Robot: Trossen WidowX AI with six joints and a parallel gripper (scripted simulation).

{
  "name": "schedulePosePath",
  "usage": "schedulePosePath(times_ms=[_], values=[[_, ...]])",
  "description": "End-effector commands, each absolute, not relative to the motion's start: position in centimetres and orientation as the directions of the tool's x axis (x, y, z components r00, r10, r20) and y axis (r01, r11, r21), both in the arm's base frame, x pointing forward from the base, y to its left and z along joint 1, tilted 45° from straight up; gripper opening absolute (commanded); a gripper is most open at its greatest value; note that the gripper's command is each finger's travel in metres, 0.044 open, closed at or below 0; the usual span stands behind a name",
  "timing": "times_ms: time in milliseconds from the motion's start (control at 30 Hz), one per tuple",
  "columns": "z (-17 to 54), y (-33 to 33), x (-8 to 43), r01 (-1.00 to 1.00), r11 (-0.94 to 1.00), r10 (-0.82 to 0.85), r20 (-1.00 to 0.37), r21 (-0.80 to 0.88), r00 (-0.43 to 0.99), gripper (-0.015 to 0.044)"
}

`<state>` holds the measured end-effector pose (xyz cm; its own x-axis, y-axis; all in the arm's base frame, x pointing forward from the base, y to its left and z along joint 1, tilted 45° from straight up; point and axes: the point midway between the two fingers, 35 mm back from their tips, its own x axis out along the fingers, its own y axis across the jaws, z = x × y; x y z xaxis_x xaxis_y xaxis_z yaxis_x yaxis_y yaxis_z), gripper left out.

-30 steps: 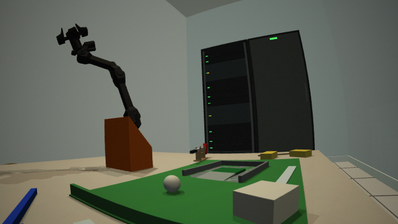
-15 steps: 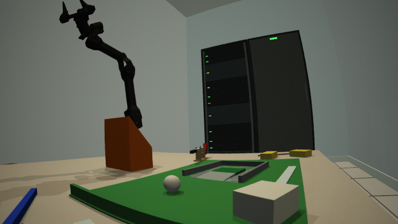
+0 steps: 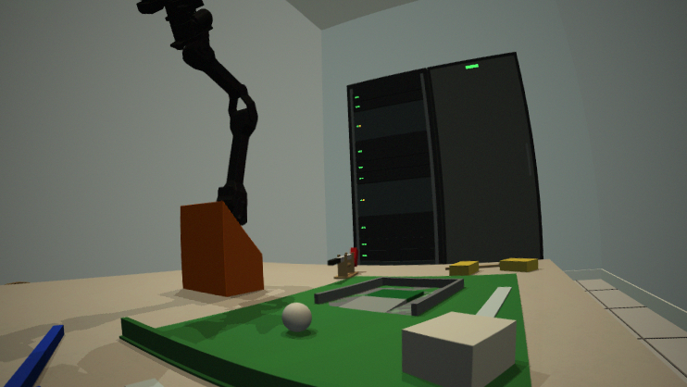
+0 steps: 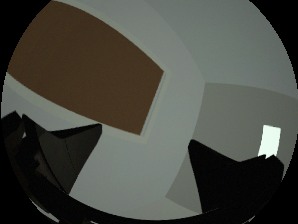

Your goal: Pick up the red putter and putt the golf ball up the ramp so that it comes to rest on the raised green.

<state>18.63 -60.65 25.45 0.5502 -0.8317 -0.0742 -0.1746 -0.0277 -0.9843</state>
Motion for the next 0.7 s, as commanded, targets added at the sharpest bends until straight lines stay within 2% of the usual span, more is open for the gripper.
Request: schedulePosePath(times_ms=[0,367,667], values=[[24.8,-56.6,24.9,-0.178,0.031,-0.734,-0.143,-0.983,0.664,0.0440],[22.0,-43.3,37.5,-0.272,0.167,-0.406,-0.317,-0.948,0.857,0.0440],[19.7,-29.5,43.6,-0.412,0.233,-0.067,-0.438,-0.881,0.897,0.0440]])
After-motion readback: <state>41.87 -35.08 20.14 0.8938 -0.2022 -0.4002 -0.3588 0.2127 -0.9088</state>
